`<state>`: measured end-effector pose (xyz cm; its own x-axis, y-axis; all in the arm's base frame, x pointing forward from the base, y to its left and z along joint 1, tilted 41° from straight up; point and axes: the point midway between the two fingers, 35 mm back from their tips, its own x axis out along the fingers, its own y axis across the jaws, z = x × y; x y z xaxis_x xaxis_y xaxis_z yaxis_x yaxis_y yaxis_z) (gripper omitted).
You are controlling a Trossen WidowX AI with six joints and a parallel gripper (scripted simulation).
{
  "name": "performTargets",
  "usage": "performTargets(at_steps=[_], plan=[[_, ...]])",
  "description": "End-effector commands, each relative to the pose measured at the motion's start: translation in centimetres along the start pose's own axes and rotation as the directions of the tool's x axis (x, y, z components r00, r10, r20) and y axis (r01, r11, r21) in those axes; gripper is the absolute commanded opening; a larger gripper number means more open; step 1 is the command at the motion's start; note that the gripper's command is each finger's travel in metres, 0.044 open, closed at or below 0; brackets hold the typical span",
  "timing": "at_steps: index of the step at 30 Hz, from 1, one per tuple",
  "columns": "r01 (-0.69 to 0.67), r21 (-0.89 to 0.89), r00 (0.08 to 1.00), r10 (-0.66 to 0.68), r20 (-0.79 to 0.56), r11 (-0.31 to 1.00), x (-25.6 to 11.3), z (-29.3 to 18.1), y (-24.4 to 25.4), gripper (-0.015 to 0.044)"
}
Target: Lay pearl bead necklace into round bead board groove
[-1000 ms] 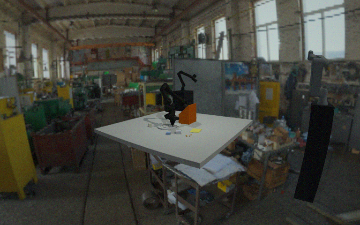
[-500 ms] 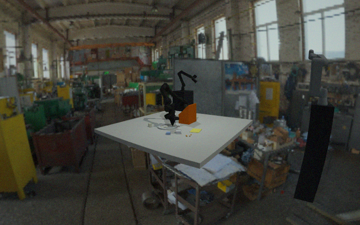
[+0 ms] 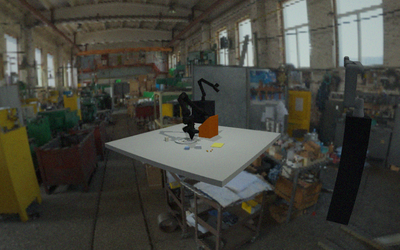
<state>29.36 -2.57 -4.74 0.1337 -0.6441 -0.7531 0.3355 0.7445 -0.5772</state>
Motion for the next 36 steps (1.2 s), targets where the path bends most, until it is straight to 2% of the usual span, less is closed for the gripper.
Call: performTargets(at_steps=[1,31,36], plan=[[0.000,0.000,1.000,0.000,0.001,1.000,-0.1,0.0,0.0,0.0000],[0.004,-0.008,1.000,-0.004,0.000,1.000,0.2,-0.8,1.3,0.0000],[0.001,0.001,1.000,-0.001,0.003,1.000,-0.1,-0.7,1.3,0.0131]])
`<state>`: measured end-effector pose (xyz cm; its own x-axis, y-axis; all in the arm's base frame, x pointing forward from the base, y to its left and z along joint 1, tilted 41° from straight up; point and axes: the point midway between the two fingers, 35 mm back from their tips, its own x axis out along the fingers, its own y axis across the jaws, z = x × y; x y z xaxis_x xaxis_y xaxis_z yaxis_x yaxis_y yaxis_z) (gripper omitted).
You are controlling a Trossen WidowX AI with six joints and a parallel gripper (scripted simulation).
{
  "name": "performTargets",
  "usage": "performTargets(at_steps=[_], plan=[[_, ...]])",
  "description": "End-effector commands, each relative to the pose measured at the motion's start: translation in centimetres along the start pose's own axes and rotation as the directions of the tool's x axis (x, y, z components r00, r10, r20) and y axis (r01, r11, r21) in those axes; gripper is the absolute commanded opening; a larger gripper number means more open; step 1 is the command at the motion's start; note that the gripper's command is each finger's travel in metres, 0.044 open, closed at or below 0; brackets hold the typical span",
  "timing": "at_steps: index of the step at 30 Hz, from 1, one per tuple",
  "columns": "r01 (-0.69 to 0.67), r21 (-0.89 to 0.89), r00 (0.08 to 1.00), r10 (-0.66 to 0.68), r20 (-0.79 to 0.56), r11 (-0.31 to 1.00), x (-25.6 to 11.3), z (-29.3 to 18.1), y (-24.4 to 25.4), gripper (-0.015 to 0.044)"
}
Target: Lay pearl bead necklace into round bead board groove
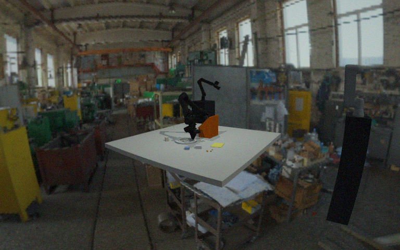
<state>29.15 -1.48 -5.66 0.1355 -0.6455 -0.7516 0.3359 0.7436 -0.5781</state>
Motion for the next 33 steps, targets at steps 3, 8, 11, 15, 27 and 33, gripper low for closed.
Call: performTargets(at_steps=[3,8,11,15,27,33], plan=[[0.000,0.001,1.000,0.000,0.000,1.000,-0.02,0.01,0.00,0.0210],[0.000,0.000,1.000,0.000,0.000,1.000,-0.07,0.00,0.00,0.0341],[0.002,-0.007,1.000,-0.002,-0.002,1.000,-0.52,-0.09,0.04,0.0420],[0.002,-0.008,1.000,-0.002,-0.002,1.000,-0.52,-0.11,-0.05,0.0440],[0.002,-0.008,1.000,-0.002,-0.002,1.000,-0.56,-0.11,-0.05,0.0440],[0.002,-0.008,1.000,-0.002,-0.002,1.000,-0.56,-0.11,-0.05,0.0440]])
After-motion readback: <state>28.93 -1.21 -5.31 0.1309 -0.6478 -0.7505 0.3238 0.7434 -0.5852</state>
